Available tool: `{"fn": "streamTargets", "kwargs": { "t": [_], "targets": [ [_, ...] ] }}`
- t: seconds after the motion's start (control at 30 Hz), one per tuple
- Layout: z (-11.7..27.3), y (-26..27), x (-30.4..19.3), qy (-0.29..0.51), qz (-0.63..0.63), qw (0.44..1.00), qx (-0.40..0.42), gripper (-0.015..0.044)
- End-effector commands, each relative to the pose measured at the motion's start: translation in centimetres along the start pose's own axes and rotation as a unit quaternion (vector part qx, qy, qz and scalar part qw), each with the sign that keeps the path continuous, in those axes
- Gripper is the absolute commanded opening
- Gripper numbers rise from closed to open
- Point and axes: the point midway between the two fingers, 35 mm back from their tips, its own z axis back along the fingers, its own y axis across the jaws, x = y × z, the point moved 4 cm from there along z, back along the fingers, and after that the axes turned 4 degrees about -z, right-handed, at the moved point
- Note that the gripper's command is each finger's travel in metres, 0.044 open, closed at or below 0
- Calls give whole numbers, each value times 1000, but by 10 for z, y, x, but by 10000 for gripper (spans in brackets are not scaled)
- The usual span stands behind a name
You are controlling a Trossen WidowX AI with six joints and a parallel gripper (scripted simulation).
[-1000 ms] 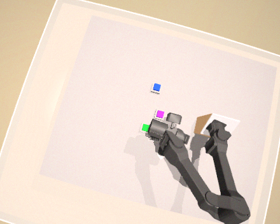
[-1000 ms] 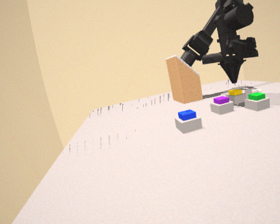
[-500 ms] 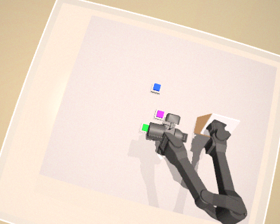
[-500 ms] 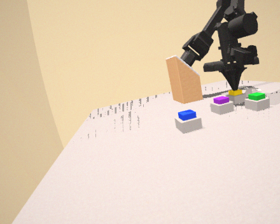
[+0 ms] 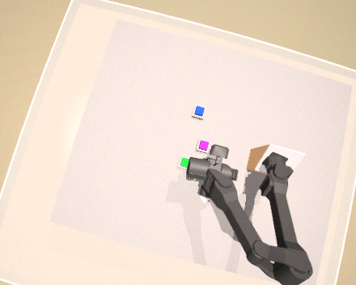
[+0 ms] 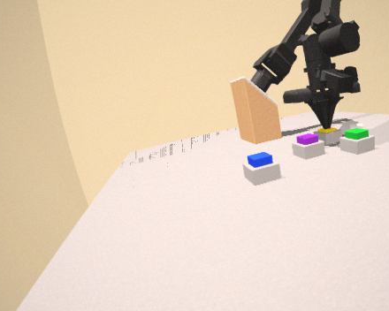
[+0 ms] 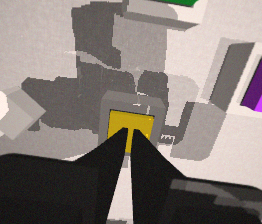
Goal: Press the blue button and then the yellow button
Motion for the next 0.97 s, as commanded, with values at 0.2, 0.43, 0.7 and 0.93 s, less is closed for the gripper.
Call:
{"fn": "streamTargets", "kwargs": {
  "t": [0.2, 0.43, 0.7, 0.93],
  "targets": [
    [7, 0, 0, 0, -1, 1000, 0, 20],
    [35, 2, 1, 1, -3, 1000, 2, 46],
    [80, 84, 40, -1, 1, 1000, 2, 256],
    [96, 114, 43, 0, -2, 1000, 3, 400]
  ]
}}
